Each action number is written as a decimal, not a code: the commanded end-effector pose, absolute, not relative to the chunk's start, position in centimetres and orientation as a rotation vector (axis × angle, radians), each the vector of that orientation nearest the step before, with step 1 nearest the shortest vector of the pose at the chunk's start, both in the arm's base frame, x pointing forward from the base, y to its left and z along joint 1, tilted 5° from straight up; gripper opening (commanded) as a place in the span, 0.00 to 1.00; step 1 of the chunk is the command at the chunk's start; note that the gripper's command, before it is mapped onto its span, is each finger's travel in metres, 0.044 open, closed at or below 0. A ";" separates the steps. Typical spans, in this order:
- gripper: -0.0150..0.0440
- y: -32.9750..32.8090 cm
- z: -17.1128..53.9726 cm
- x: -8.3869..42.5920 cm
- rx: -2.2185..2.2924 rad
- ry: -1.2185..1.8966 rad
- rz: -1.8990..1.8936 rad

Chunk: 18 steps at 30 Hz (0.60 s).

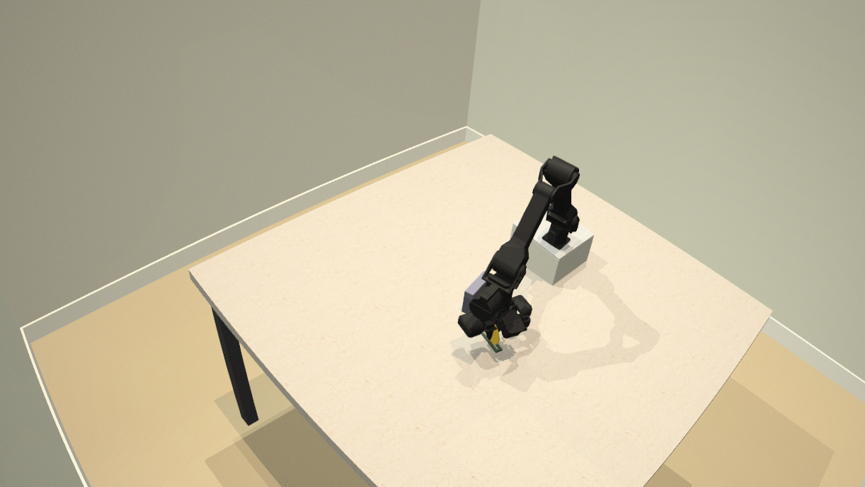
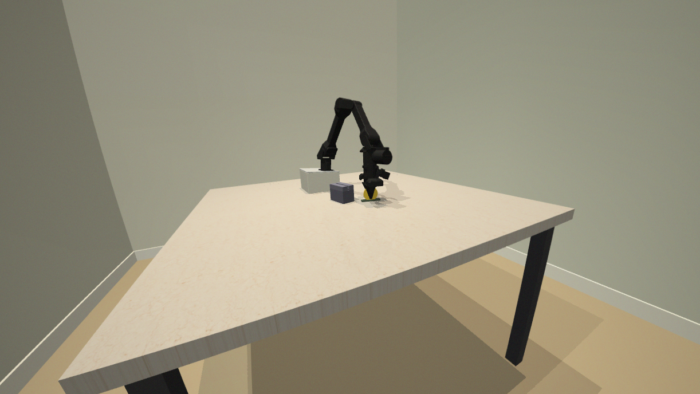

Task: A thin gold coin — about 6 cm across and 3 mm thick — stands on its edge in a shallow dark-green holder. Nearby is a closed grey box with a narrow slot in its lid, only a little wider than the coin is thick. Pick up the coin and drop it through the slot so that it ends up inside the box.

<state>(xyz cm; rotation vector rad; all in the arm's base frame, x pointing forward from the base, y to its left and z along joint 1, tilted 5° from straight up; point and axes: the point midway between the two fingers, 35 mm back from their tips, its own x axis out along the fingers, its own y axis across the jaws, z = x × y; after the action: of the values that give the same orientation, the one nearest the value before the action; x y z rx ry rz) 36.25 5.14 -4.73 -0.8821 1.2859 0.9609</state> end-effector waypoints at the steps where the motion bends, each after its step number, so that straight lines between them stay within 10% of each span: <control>1: 0.25 5.2 -4.8 36.3 -0.875 1.286 0.958; 18: 0.25 5.0 -2.4 36.5 -0.875 1.285 0.958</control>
<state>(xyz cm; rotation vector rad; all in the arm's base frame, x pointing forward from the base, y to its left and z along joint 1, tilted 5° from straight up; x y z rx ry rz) 36.06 5.00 -3.50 -0.8740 1.3016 0.9666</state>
